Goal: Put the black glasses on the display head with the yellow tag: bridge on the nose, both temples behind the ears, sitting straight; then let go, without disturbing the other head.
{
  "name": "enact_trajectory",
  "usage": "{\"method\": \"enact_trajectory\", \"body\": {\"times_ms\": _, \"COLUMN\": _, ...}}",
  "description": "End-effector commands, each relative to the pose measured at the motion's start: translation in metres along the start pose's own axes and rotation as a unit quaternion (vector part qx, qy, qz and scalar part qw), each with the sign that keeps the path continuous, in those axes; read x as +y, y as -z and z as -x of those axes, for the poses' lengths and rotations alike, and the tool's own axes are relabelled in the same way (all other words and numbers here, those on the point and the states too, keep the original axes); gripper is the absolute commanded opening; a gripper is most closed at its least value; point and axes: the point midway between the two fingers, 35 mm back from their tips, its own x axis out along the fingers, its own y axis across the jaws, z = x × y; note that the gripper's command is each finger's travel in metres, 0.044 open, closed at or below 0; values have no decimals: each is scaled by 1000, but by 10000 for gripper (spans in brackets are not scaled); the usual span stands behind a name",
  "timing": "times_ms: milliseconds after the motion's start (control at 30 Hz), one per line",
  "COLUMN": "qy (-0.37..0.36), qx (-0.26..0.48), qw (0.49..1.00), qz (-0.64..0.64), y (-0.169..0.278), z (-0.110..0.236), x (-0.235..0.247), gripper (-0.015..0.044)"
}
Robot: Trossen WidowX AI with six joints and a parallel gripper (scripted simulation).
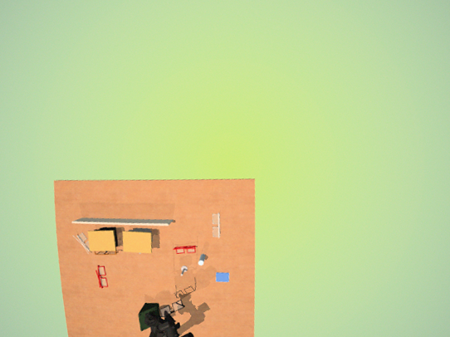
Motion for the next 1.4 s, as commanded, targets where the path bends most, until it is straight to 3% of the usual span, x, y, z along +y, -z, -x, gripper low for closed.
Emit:
{"method": "enact_trajectory", "body": {"times_ms": 0, "qy": -13, "qx": -28, "qw": 999, "qz": -31, "y": 6, "z": -5, "x": 0, "gripper": 0}}
{"method": "enact_trajectory", "body": {"times_ms": 733, "qy": -141, "qx": -146, "qw": 965, "qz": -165, "y": 19, "z": -51, "x": -5, "gripper": 0}}
{"method": "enact_trajectory", "body": {"times_ms": 1367, "qy": -286, "qx": -159, "qw": 920, "qz": -216, "y": 7, "z": -103, "x": -21, "gripper": 0}}
